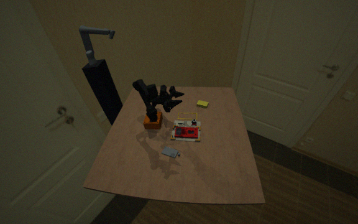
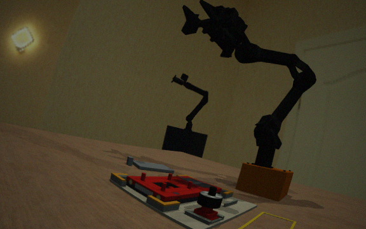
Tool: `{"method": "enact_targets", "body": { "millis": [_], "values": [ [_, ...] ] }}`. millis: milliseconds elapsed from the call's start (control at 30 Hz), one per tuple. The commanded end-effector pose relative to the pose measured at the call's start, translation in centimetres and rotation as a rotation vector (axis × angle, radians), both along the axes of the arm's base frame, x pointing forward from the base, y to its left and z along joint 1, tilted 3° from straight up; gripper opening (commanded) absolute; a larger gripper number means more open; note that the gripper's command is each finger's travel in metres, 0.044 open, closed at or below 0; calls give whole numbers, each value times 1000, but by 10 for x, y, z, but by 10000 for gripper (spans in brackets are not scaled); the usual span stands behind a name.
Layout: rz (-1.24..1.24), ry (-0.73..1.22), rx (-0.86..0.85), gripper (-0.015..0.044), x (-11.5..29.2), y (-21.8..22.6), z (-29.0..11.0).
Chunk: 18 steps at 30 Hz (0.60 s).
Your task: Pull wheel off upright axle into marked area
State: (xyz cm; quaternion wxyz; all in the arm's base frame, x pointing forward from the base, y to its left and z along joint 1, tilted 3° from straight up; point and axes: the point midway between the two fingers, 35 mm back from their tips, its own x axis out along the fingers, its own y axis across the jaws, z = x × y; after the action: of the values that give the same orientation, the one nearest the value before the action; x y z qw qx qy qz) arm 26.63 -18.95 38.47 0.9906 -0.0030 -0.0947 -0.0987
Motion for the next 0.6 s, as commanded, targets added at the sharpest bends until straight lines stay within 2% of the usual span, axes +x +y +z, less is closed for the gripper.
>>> {"method": "enact_targets", "body": {
  "millis": [0, 300, 567],
  "values": [
    [41, 104, 345, 300, 42, -5, -41],
    [4, 392, 956, 300, 110, 25, -130],
    [-245, 735, 1377, 300, 140, 88, -223]
  ]
}}
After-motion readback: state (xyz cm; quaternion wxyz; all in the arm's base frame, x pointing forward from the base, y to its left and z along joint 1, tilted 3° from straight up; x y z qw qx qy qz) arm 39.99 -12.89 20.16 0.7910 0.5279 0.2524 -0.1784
